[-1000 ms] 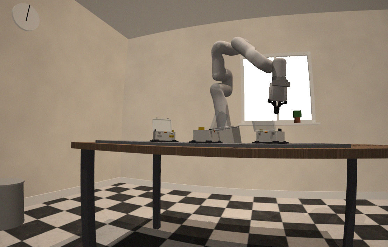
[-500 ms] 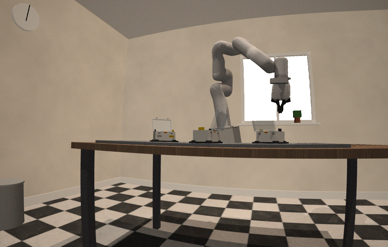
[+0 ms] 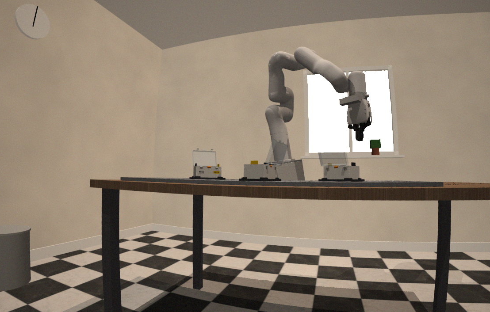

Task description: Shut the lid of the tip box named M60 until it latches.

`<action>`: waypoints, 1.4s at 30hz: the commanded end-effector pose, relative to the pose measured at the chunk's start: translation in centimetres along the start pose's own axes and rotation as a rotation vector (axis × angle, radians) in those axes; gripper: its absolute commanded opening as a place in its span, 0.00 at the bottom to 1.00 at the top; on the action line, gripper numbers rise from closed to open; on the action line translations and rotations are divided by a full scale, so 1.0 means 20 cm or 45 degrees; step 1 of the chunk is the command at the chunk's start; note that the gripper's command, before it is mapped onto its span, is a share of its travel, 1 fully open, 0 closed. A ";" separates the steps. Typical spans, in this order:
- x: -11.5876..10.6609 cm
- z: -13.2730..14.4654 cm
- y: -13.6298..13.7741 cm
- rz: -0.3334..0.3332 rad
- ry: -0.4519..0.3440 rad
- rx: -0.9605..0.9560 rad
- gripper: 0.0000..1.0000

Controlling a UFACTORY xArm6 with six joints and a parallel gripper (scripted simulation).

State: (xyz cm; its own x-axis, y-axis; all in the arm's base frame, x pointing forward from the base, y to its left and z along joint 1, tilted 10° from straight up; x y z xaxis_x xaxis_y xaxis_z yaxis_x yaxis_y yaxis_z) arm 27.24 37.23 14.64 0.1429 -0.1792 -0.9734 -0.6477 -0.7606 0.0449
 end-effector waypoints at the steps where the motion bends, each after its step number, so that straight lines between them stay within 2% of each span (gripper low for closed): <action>1: -0.02 0.02 -0.03 -0.064 0.042 0.201 0.00; 4: -0.03 0.02 -0.05 -0.076 0.044 0.242 0.00; 19: -0.07 0.08 -0.14 -0.246 0.024 0.803 0.00; 21: -0.07 0.08 -0.14 -0.246 0.024 0.803 0.00; 32: -0.11 0.13 -0.20 -0.368 -0.060 1.226 0.00; 42: -0.14 0.18 -0.25 -0.436 -0.151 1.510 0.00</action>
State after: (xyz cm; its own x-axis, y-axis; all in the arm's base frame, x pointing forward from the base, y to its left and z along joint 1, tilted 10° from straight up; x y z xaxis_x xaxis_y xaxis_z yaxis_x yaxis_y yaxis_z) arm 27.58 43.03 16.12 0.3683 -0.0034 -0.9297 -0.9165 0.1664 -0.3637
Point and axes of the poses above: the point where the finger pads meet when closed, its own x axis out along the fingers, its own y axis across the jaws, z = x × y, the point moved 9 cm from there along -x, back along the fingers
